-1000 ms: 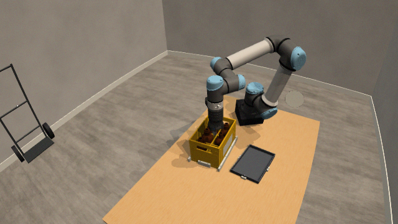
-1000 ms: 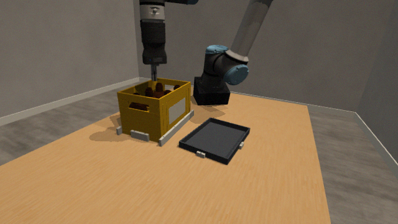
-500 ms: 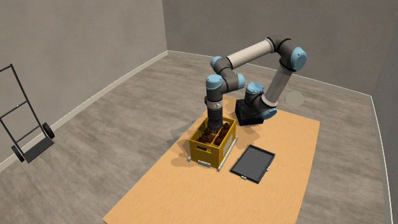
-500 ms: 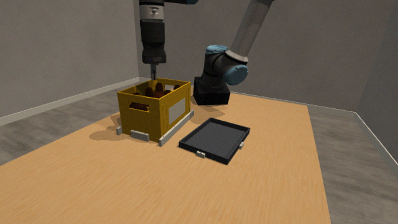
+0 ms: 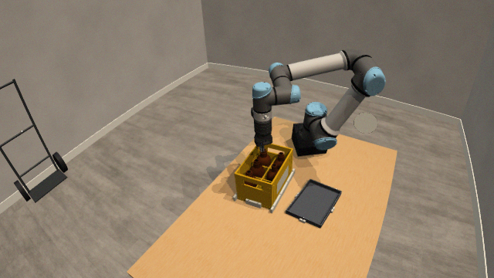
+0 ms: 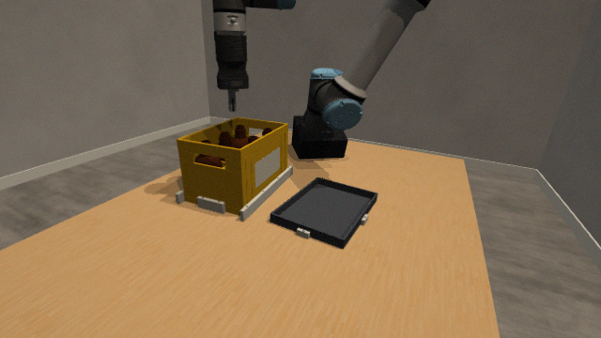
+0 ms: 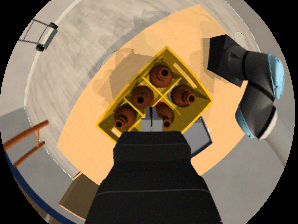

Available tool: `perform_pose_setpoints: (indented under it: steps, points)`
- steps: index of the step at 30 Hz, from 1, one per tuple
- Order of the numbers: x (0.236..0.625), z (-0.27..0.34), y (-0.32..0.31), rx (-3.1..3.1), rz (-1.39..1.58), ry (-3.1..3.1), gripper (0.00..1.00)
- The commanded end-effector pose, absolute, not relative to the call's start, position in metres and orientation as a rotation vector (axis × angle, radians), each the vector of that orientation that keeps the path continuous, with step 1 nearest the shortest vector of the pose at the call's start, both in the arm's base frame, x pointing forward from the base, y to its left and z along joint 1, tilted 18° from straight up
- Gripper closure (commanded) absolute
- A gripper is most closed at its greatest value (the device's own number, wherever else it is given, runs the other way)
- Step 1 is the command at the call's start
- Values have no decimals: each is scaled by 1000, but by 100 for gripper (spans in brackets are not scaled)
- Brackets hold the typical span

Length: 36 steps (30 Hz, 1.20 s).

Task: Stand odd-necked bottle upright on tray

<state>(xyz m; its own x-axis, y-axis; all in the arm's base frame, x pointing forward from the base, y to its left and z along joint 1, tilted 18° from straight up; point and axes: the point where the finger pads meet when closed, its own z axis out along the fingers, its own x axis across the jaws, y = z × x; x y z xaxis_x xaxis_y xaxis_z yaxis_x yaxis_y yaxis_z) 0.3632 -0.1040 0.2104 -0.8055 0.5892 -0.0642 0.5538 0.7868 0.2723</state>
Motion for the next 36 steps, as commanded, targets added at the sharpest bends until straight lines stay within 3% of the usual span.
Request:
perform_pose_setpoints:
  steps: [1,8,18,19,36]
  points:
    - [333,201,-126,899,378,2824,100]
    - [299,186,-142,897,388,2819,100]
    - [292,183,-144,897,390,2817,100]
    - [292,183,-144,897,390,2817,0]
    - [292,183,-144,897,390,2817,0]
